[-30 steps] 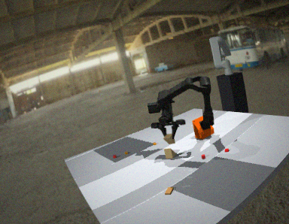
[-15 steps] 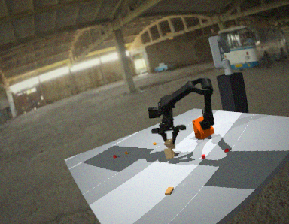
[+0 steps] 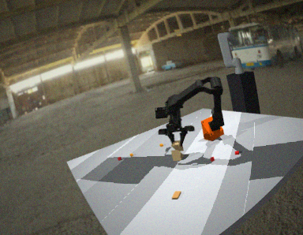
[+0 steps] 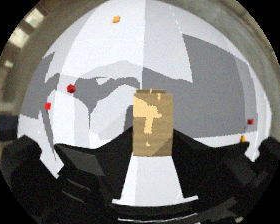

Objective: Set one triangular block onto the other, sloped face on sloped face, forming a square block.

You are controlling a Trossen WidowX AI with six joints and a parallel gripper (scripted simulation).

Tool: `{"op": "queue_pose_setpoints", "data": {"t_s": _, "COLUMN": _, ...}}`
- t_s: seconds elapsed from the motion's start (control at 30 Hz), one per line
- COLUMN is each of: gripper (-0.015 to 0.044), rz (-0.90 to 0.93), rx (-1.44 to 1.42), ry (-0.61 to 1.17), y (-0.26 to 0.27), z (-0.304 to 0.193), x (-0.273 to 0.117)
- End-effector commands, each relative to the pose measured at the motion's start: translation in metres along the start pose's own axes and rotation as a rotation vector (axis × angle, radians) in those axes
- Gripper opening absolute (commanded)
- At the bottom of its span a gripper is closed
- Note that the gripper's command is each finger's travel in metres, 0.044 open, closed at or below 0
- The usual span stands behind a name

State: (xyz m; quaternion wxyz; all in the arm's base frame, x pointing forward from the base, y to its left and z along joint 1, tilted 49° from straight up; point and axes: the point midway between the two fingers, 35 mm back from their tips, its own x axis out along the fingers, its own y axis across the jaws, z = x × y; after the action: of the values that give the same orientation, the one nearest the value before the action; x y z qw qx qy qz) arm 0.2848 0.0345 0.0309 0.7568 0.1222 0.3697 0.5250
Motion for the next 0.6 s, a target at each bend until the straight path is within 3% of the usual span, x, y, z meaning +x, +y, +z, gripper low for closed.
{"op": "queue_pose_setpoints", "data": {"t_s": 0.0, "gripper": 0.0, "rz": 0.001, "rx": 0.003, "ry": -0.005, "y": 0.0, "z": 0.0, "x": 0.002}}
{"op": "queue_pose_setpoints", "data": {"t_s": 0.57, "gripper": 0.0, "rz": 0.0, "rx": 0.003, "ry": -0.004, "y": 0.0, "z": 0.001, "x": 0.013}}
